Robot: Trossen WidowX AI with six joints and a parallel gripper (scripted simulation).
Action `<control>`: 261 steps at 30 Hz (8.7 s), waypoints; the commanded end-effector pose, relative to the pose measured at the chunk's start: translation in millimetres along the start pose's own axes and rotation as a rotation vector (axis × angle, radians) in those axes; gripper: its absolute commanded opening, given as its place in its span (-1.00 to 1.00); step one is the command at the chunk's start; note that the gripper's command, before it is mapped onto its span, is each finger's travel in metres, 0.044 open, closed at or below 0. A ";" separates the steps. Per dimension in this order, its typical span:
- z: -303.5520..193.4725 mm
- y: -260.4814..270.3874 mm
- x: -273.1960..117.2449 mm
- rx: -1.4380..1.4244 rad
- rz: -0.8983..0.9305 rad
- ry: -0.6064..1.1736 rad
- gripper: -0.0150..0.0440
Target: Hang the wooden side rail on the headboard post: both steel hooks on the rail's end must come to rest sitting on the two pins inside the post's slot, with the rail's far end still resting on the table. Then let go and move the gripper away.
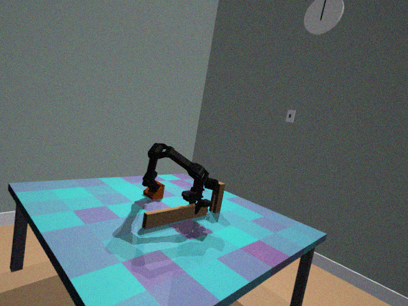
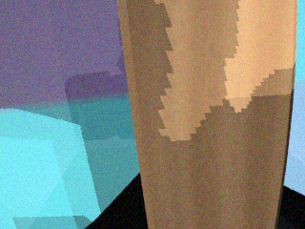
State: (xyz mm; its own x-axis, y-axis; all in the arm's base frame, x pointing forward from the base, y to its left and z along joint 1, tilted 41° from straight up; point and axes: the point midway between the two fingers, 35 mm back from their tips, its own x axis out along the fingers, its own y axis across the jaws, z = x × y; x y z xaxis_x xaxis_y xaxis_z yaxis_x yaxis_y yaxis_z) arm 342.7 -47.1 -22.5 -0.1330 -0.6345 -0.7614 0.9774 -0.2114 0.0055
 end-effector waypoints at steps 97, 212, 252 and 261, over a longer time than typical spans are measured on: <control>0.6 -5.8 -9.4 -0.005 0.001 -0.002 -0.49; 0.4 -5.8 -28.5 -0.005 0.001 -0.002 -0.49; -1.2 -4.2 -31.3 -0.005 0.001 -0.002 -0.49; -2.0 -3.5 -31.5 -0.005 0.001 -0.001 -0.49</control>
State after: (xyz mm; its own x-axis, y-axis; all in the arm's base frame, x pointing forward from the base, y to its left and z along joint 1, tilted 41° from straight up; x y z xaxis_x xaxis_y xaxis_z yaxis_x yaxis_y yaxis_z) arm 340.6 -29.8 -1.8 -0.1469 -0.6343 -0.7590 0.9756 -0.2193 -0.0055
